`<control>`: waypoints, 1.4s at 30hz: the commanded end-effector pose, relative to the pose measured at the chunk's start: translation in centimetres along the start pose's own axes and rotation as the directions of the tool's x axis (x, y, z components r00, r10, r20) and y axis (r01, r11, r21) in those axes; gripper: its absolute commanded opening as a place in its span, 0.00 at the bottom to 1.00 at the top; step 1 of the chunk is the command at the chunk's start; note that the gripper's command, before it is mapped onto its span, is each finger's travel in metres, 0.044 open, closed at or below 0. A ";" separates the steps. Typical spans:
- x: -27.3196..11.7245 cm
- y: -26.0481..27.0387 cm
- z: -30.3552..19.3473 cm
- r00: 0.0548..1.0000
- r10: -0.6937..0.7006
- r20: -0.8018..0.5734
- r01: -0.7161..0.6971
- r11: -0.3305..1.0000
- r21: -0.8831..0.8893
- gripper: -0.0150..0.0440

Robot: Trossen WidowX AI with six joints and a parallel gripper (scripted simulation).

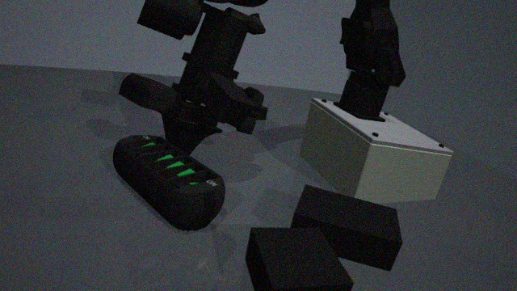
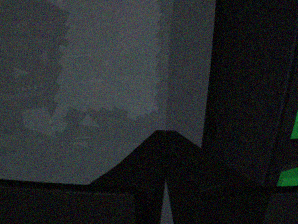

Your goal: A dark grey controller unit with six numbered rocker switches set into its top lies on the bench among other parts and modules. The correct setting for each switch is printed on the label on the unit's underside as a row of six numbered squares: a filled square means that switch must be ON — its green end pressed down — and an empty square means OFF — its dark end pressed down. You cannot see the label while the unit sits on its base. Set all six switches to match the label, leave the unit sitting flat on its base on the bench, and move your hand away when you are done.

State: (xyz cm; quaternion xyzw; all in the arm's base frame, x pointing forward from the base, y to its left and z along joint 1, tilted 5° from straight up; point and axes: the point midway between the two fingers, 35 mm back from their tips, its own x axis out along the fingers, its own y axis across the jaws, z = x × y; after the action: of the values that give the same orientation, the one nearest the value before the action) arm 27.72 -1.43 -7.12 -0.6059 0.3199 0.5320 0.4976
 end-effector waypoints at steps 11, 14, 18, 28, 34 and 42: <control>0.2 -0.8 -0.1 1.000 -0.003 0.000 0.003 1.000 0.002 0.25; 0.2 -0.8 -0.1 1.000 -0.003 0.000 0.003 1.000 0.002 0.25; 0.2 -1.0 -0.1 1.000 -0.003 0.000 0.003 1.000 0.002 0.25; 0.2 -1.3 0.0 1.000 0.004 0.001 -0.004 1.000 0.003 0.25; -5.1 -1.1 -0.1 1.000 -0.002 -0.001 0.002 1.000 0.002 0.25; -5.3 -1.3 0.2 1.000 0.008 0.003 -0.008 1.000 0.000 0.25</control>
State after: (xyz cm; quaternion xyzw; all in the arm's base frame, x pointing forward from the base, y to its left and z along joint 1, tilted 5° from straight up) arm 27.58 -1.89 -2.06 -0.6052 0.3220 0.5306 0.4985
